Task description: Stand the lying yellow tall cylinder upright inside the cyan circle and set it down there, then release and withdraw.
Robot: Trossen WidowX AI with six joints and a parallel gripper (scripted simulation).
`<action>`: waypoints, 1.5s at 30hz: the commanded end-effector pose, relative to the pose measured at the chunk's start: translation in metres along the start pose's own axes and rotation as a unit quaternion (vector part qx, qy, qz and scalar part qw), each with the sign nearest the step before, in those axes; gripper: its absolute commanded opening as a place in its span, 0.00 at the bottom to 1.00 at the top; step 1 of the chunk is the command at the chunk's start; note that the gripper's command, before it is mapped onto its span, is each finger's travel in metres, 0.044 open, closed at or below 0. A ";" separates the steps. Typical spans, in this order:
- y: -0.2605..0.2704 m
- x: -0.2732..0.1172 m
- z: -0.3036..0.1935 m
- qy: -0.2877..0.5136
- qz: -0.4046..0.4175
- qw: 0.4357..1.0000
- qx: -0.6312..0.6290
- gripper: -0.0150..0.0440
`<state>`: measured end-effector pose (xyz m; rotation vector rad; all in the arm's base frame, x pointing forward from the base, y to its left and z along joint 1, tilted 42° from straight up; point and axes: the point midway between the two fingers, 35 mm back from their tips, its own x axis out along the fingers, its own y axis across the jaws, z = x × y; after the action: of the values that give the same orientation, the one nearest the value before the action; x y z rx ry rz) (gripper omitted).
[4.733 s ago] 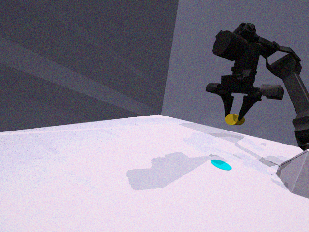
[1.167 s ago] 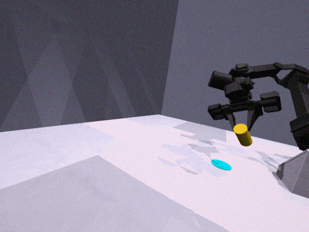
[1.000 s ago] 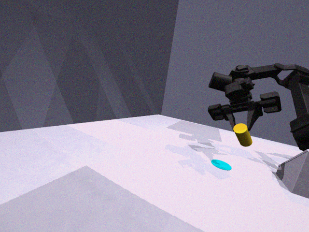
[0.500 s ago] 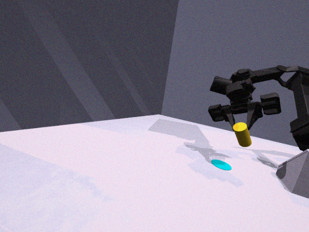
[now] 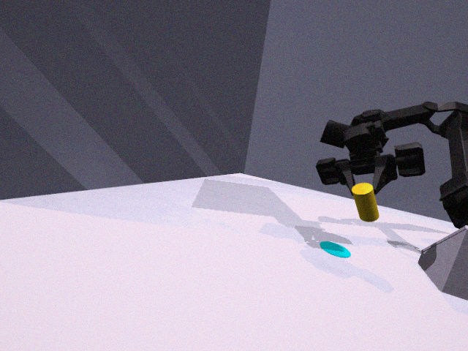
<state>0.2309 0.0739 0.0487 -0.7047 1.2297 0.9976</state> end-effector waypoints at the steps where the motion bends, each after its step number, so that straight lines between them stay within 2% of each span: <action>1: 0.000 -0.001 0.000 -0.016 -0.001 1.000 -0.004 0.43; 45: -0.003 -0.015 0.002 -0.167 -0.049 0.983 -0.063 0.43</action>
<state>0.2346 0.0707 0.0618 -0.6571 0.8671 1.0655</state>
